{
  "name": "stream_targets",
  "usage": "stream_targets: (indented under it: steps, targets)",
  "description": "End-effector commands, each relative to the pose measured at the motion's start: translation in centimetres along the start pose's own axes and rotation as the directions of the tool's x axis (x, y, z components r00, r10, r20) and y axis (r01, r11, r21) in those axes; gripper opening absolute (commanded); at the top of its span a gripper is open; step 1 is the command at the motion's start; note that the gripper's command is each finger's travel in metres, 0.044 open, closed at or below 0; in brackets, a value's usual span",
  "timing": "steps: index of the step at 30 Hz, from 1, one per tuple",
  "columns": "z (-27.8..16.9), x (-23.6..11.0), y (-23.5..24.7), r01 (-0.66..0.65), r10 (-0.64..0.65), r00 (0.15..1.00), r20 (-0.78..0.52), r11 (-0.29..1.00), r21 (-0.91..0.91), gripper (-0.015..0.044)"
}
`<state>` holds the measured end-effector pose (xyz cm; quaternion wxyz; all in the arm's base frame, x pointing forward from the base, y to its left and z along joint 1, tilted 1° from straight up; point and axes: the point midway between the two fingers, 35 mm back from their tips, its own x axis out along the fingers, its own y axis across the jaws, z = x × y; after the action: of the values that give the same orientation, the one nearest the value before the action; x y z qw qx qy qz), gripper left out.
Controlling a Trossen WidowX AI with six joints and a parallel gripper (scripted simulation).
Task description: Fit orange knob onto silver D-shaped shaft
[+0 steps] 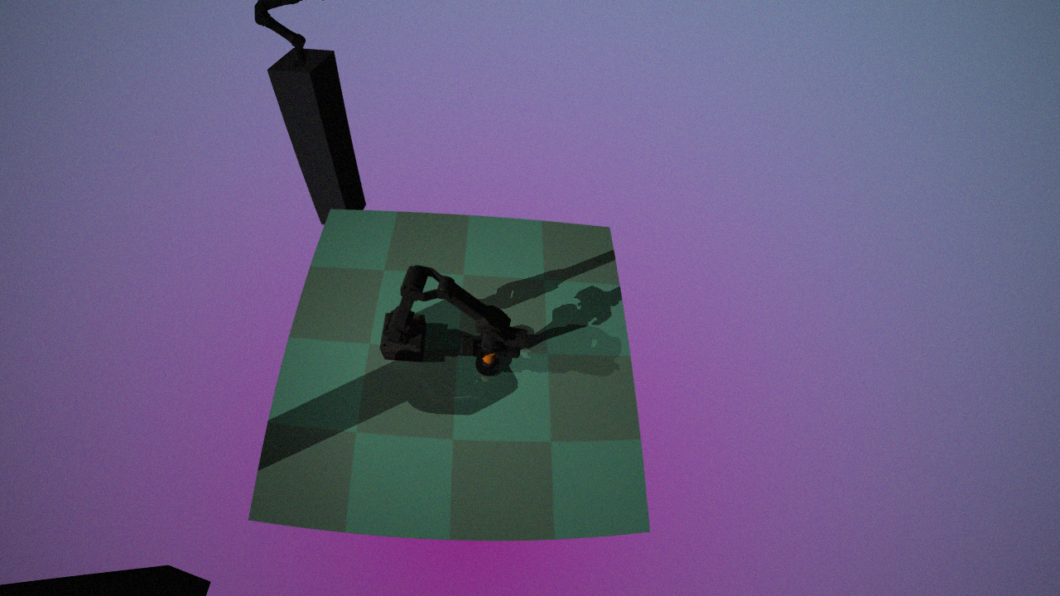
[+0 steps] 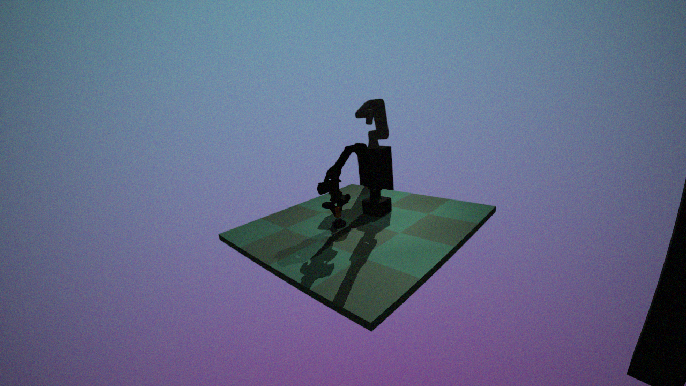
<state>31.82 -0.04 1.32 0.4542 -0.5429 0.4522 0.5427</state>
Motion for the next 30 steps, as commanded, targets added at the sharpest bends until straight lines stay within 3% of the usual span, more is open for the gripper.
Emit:
stream_targets:
  steps: [1, 30]
  targets:
    - [-0.03, 0.25, 0.1, -0.002, 0.002, 1.0, -0.002, 1.0, -0.024, 0.0]
    - [-0.02, -0.15, 0.08, -0.002, 0.002, 1.0, -0.002, 0.999, -0.033, 0.0]
